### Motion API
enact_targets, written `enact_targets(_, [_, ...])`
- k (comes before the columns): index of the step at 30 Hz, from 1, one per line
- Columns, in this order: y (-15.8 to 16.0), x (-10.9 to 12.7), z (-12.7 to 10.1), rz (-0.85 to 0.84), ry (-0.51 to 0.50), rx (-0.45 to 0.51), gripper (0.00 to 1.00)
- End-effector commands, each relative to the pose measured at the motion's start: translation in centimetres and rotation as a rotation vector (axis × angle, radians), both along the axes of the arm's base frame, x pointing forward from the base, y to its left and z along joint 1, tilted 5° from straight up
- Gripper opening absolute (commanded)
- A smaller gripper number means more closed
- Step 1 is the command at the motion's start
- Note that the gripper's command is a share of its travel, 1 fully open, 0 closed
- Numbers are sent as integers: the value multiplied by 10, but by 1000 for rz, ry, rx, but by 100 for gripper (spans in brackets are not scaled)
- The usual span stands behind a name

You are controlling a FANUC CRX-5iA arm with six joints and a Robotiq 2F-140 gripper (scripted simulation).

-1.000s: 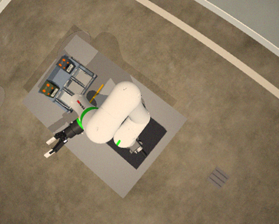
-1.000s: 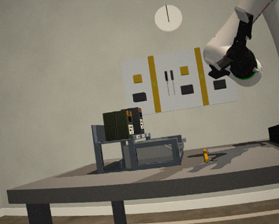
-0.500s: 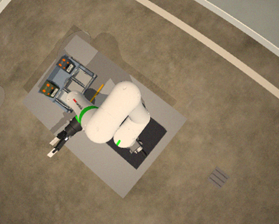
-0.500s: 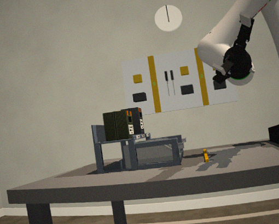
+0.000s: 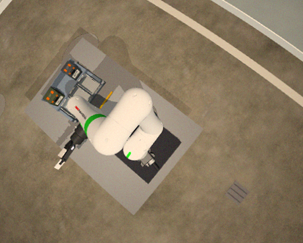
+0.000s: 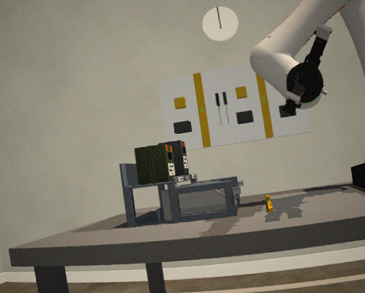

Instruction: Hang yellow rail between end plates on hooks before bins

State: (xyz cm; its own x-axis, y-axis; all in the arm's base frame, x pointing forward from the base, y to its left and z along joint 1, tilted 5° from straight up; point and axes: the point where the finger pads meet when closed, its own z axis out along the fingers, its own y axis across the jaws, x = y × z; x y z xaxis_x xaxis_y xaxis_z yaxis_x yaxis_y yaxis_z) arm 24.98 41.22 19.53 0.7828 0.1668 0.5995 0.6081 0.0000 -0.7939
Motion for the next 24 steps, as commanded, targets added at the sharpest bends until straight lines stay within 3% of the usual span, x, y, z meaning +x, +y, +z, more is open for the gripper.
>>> enact_targets(1, [-17, -2, -13, 71, 45, -92, 100])
enact_targets(12, [-17, -2, -13, 71, 45, -92, 100])
enact_targets(17, [-53, 6, -33, 145, 110, -265, 100])
enact_targets(24, [-53, 6, -33, 145, 110, -265, 100])
